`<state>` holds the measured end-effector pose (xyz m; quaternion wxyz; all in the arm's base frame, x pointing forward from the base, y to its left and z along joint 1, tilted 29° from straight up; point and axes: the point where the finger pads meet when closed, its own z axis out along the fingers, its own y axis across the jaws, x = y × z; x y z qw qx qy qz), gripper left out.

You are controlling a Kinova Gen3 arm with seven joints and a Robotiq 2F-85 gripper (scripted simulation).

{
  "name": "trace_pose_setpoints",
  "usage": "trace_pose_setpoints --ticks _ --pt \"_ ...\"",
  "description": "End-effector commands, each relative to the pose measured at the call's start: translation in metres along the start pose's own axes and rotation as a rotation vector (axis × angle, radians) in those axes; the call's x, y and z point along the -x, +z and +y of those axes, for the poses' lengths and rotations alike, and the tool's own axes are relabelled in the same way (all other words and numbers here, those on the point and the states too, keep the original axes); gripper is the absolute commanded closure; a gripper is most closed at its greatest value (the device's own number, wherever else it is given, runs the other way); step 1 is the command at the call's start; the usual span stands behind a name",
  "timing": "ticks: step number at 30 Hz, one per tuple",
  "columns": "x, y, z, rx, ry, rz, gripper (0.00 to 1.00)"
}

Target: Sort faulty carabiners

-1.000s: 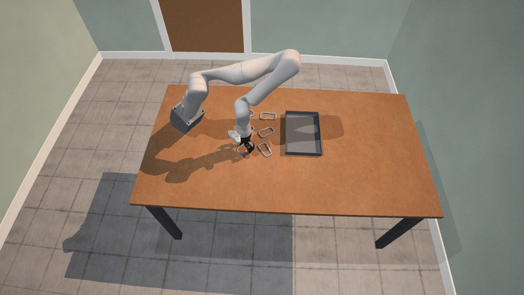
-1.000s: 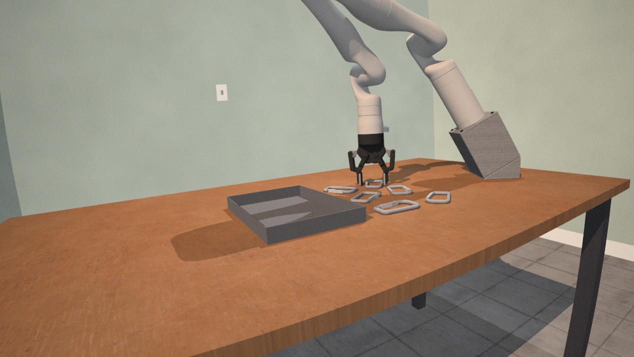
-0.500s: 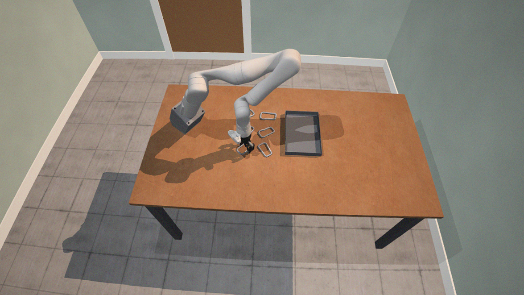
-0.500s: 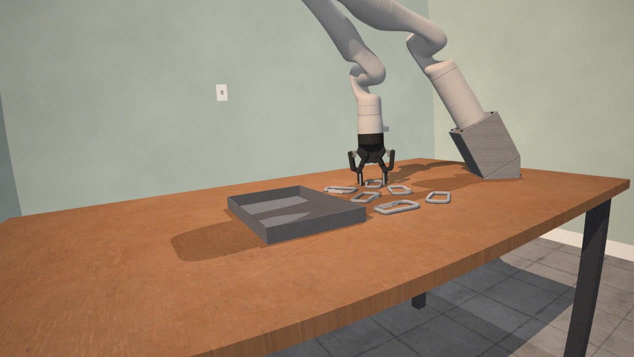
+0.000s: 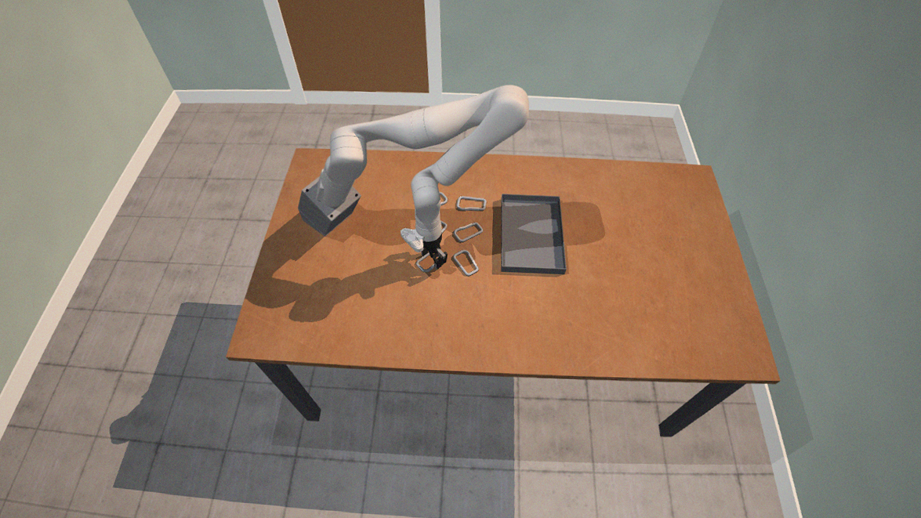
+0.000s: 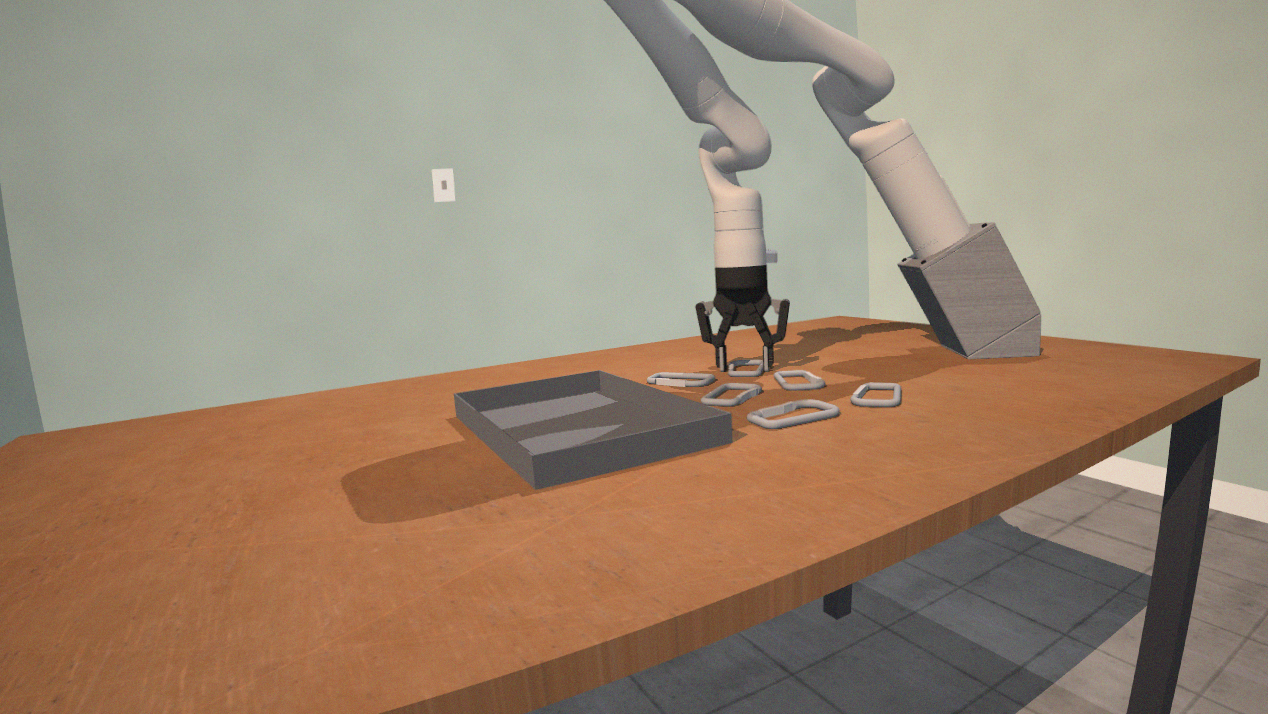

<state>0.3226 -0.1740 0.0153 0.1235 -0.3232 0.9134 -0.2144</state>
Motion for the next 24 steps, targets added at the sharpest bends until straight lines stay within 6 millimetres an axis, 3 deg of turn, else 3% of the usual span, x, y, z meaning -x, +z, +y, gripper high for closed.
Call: trace_pose_setpoints --ticks 1,24 --pt "0.0 0.0006 0.0003 0.0 0.0 0.0 0.33" --pt "0.0002 -0.0002 -0.0001 0.0 0.0 -0.001 0.37"
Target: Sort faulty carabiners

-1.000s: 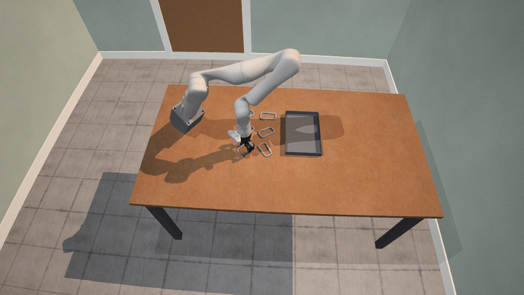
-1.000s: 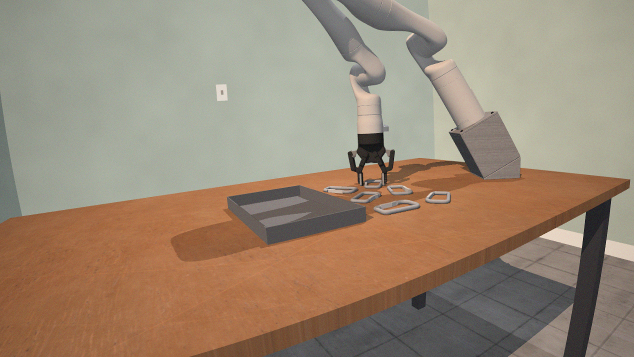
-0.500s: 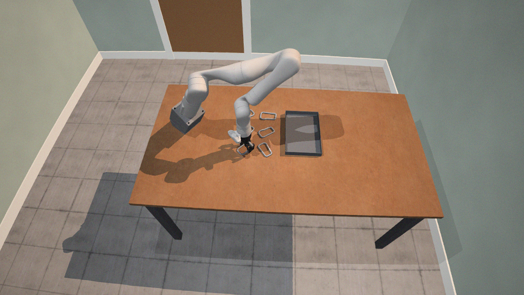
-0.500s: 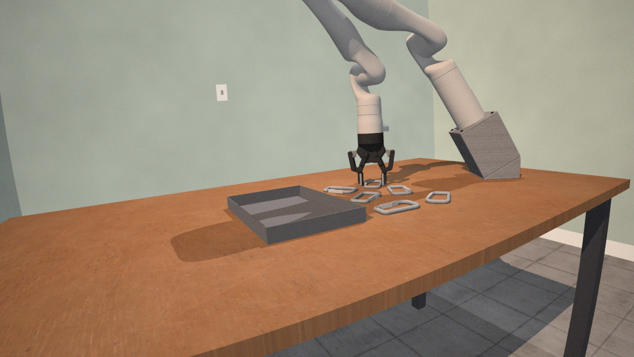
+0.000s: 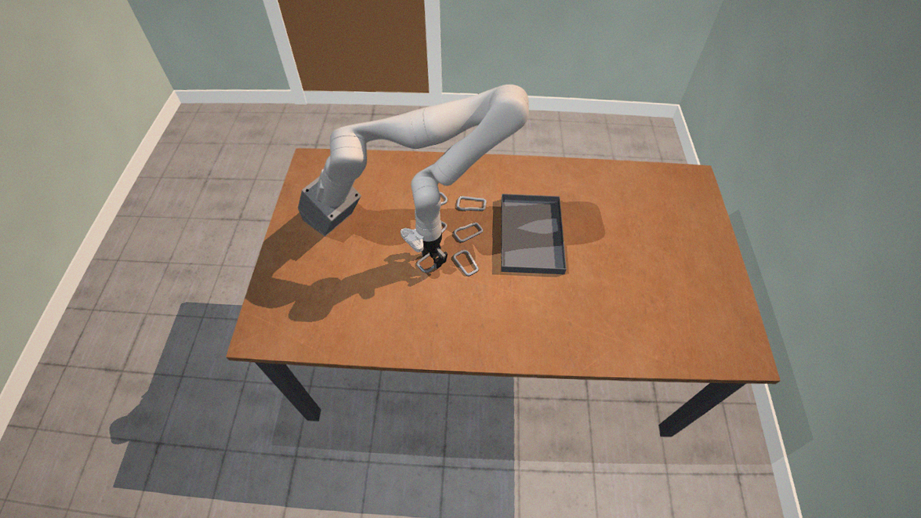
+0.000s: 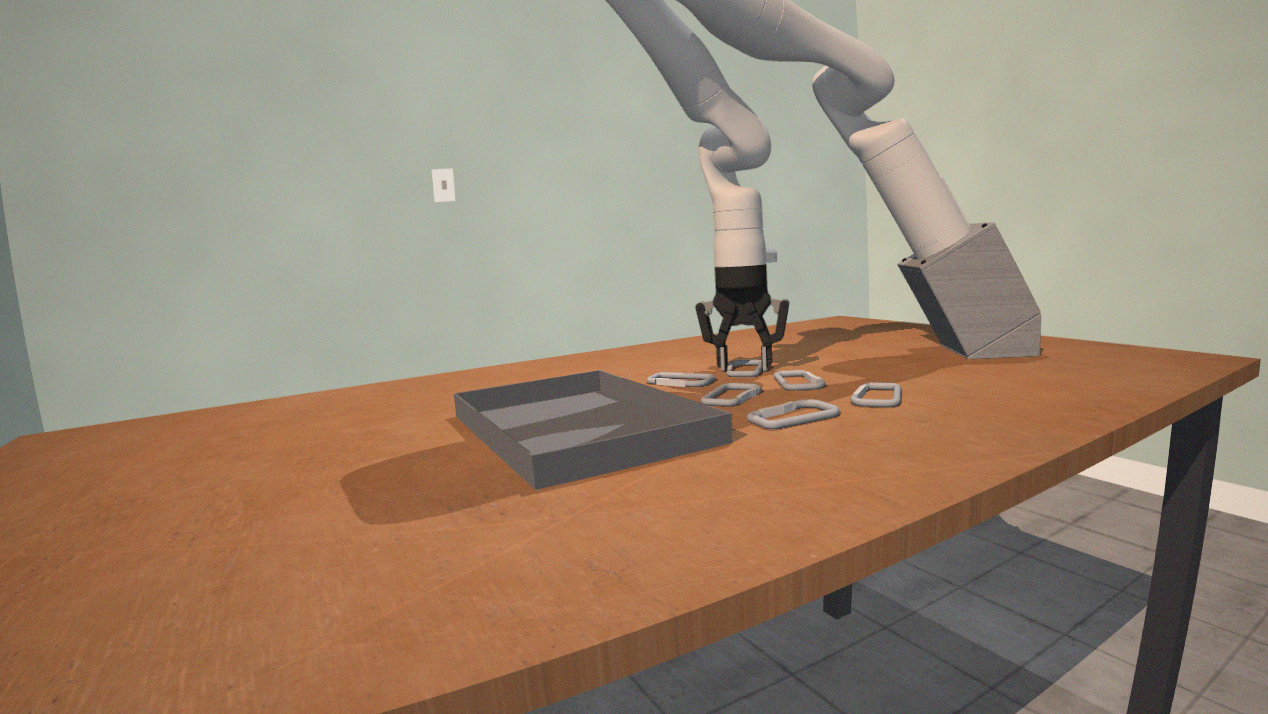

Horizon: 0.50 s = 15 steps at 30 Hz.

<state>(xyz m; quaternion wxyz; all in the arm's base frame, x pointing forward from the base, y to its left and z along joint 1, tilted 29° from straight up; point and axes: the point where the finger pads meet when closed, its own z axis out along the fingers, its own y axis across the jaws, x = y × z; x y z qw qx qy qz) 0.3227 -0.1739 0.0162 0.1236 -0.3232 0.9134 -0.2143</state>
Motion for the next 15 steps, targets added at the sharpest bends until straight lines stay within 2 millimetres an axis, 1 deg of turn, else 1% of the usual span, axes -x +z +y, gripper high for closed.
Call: trace_pose_setpoints --ticks 1,2,15 --pt "0.0 0.0006 0.0002 0.0 0.0 0.0 0.37" --pt "0.0002 -0.0002 -0.0001 0.0 0.0 -0.001 0.41" --pt "0.0002 -0.0002 -0.0001 0.0 0.0 -0.001 0.41"
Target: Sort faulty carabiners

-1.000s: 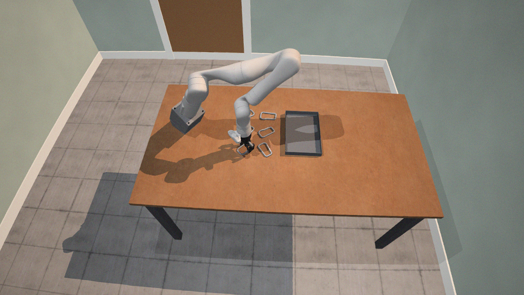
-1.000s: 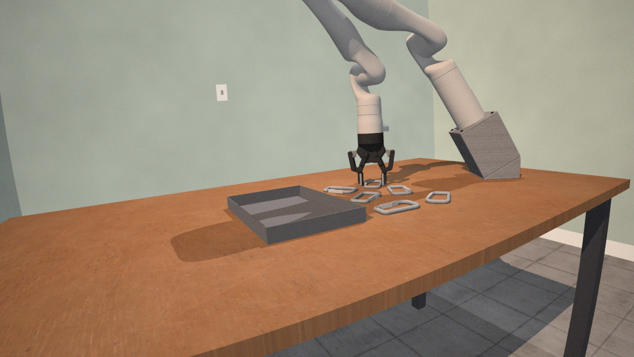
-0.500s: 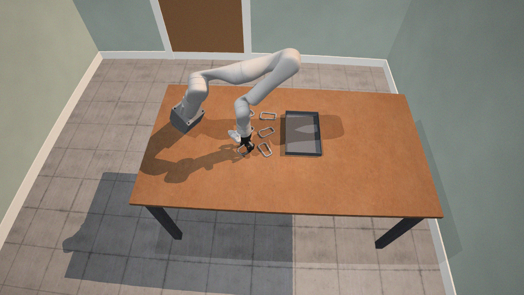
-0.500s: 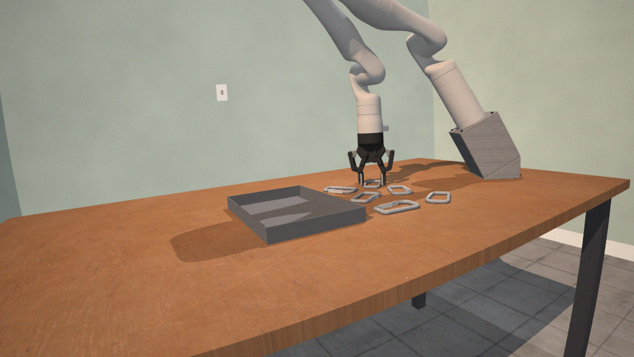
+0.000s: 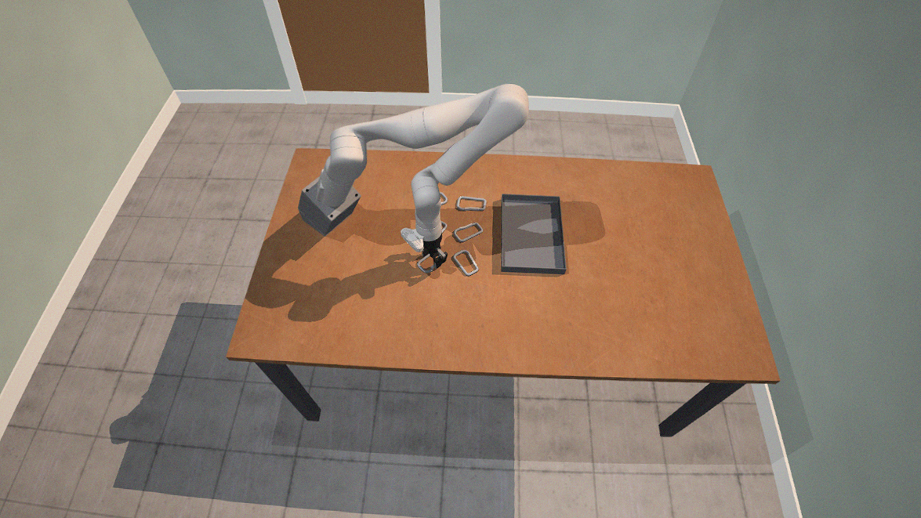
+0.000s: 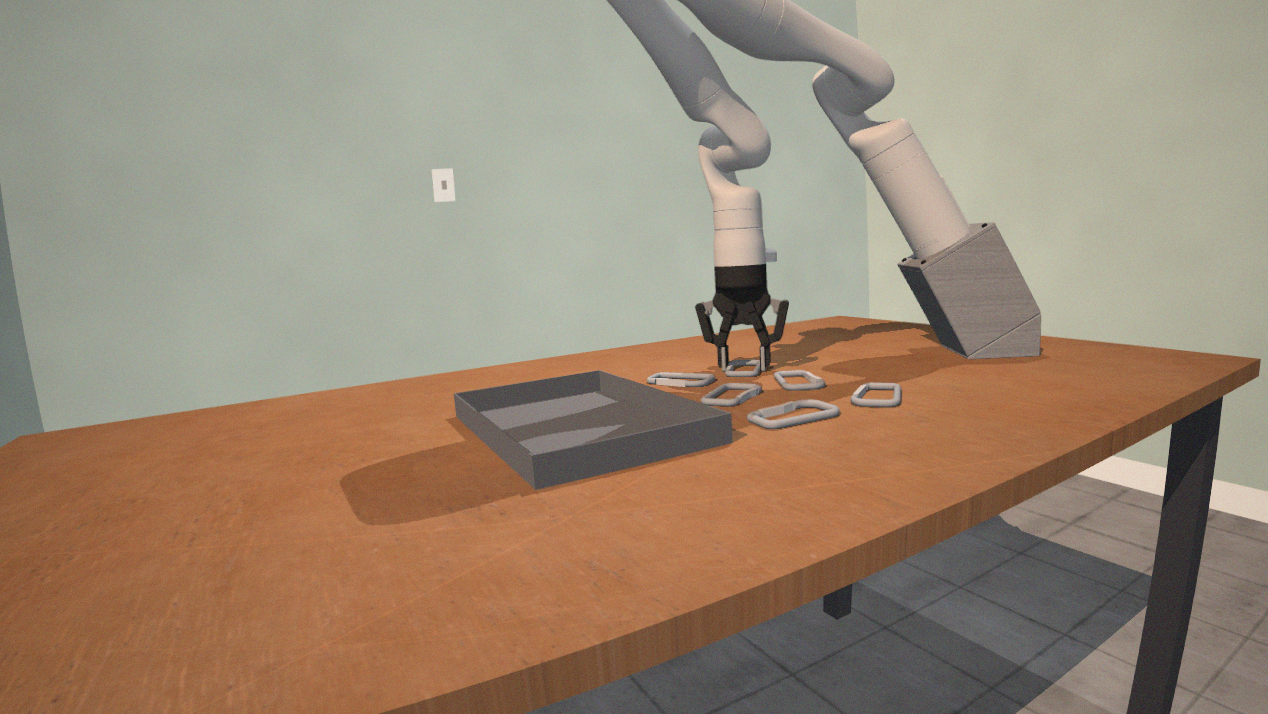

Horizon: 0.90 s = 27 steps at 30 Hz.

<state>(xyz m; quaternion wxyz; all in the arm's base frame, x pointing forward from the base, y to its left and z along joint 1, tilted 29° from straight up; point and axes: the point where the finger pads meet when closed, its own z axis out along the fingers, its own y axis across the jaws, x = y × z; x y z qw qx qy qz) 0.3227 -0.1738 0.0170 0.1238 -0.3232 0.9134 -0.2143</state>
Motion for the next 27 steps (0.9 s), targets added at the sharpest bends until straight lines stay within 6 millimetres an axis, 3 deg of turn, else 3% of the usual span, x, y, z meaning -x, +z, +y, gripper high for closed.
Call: trace_pose_setpoints --ticks 1,27 --pt "0.0 0.0005 0.0002 0.0 0.0 0.0 0.41" --pt "0.0002 -0.0006 -0.0003 0.0 0.0 -0.001 0.43"
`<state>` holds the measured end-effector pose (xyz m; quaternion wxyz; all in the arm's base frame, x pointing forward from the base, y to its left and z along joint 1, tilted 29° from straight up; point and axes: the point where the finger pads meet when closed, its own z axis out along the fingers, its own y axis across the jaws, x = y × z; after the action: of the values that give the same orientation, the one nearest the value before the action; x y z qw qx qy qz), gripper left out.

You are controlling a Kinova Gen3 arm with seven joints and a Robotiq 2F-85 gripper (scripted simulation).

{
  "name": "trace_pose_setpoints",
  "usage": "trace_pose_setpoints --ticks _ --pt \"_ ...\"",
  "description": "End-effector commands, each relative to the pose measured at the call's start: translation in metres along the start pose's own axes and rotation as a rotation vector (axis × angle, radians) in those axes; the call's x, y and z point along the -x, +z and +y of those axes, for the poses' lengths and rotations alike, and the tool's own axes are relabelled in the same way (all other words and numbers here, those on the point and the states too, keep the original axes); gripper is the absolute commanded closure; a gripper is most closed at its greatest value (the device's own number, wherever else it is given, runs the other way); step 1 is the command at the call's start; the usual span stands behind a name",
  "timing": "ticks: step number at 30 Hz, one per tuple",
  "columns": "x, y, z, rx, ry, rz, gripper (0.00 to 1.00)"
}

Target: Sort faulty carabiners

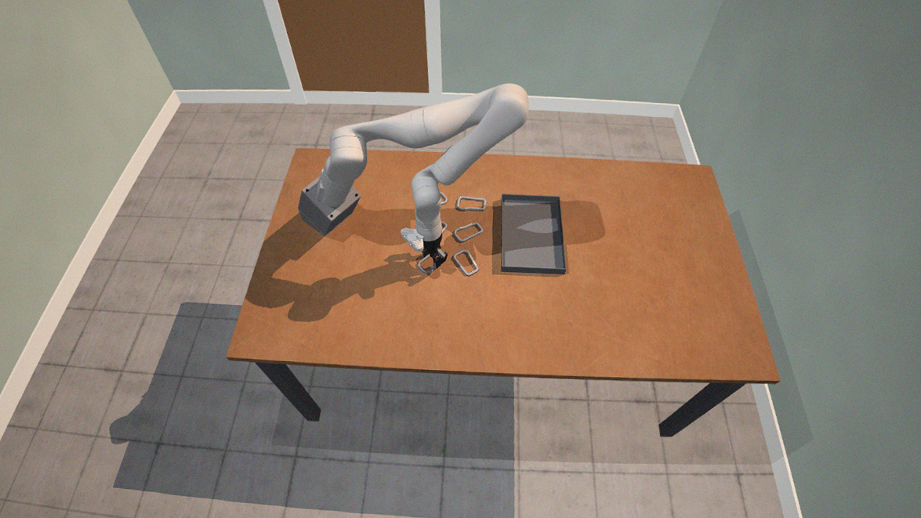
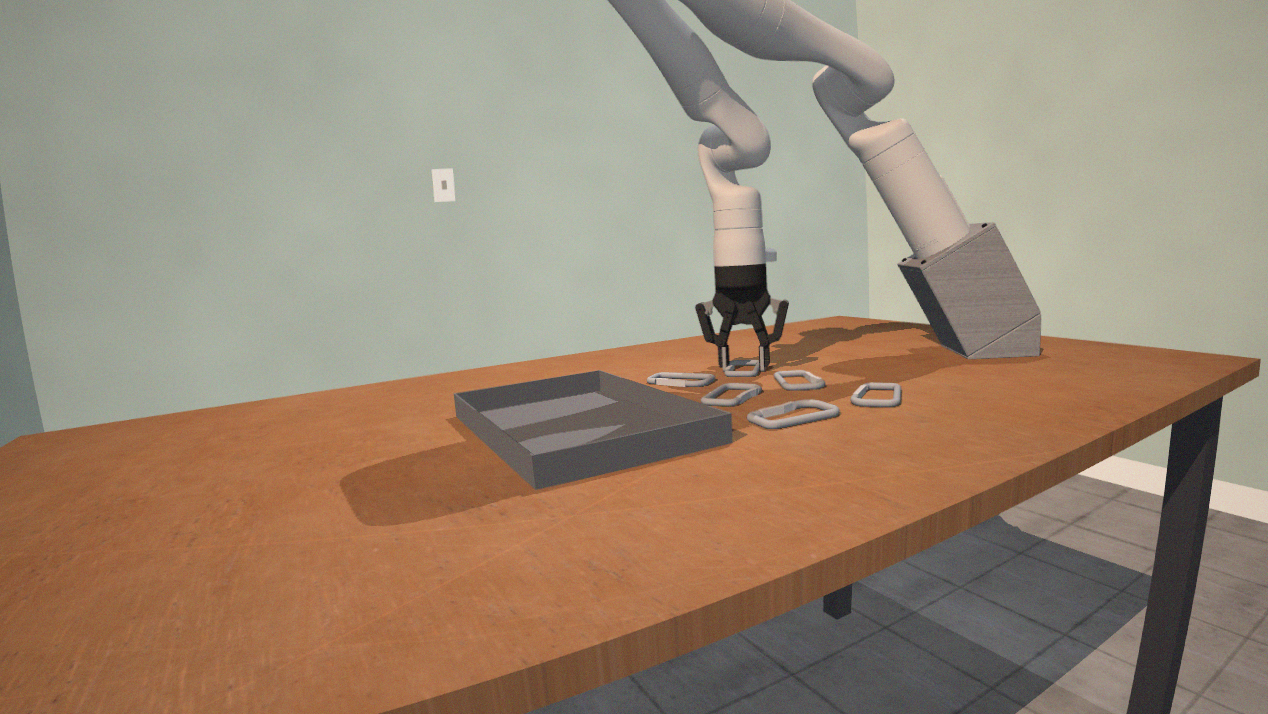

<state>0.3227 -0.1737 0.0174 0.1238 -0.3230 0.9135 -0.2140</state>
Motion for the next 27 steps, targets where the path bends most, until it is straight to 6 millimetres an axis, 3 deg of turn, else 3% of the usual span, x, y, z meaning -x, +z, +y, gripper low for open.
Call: trace_pose_setpoints --ticks 1,27 --pt "0.0002 -0.0002 -0.0002 -0.001 0.0 -0.001 0.43" --pt "0.0001 -0.0003 -0.0001 0.0 0.0 0.0 0.45"
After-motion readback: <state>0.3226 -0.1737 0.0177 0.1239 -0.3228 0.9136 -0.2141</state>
